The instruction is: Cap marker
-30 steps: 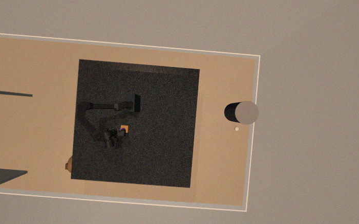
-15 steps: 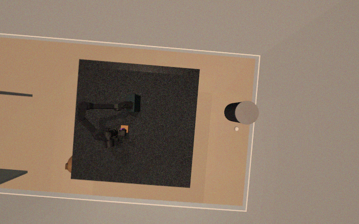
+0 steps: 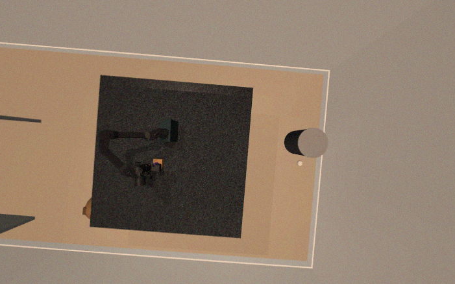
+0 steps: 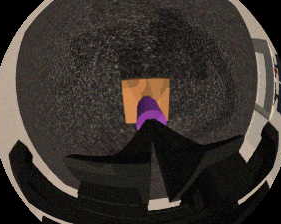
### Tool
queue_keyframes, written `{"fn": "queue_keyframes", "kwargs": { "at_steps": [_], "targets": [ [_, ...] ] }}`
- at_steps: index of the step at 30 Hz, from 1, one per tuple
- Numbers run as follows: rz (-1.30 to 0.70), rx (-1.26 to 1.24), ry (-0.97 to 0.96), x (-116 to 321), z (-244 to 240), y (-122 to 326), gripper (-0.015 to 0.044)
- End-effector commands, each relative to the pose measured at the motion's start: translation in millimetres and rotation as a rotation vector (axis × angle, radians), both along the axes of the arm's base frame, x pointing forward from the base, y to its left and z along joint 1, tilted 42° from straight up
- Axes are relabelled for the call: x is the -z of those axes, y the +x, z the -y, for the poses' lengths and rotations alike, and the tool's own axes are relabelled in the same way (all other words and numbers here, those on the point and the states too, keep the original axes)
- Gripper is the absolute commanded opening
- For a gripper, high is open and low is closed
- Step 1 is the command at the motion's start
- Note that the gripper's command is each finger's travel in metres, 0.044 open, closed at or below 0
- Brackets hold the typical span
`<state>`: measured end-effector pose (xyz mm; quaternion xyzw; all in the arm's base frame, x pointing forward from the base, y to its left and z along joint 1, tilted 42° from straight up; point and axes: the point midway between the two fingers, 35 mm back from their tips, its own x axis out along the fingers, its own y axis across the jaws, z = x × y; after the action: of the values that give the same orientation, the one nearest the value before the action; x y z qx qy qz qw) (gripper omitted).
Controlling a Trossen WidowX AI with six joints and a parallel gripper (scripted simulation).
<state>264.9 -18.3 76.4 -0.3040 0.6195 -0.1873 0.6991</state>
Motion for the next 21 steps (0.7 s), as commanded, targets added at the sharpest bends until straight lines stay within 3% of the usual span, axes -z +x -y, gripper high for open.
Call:
{"fn": "queue_keyframes", "kwargs": {
  "at_steps": [1,11,17,21],
  "targets": [
    [-0.004,0.003,-0.007,5.2,6.2,0.1,0.0],
    [0.006,-0.004,0.003,0.9,-0.1,2.6,0.0],
    [0.002,-0.003,0.006,-55.9,-50.4,-8.8,0.0],
    [0.002,-0.003,0.004,-63.6,-55.9,-11.8,0.0]
  ]
}}
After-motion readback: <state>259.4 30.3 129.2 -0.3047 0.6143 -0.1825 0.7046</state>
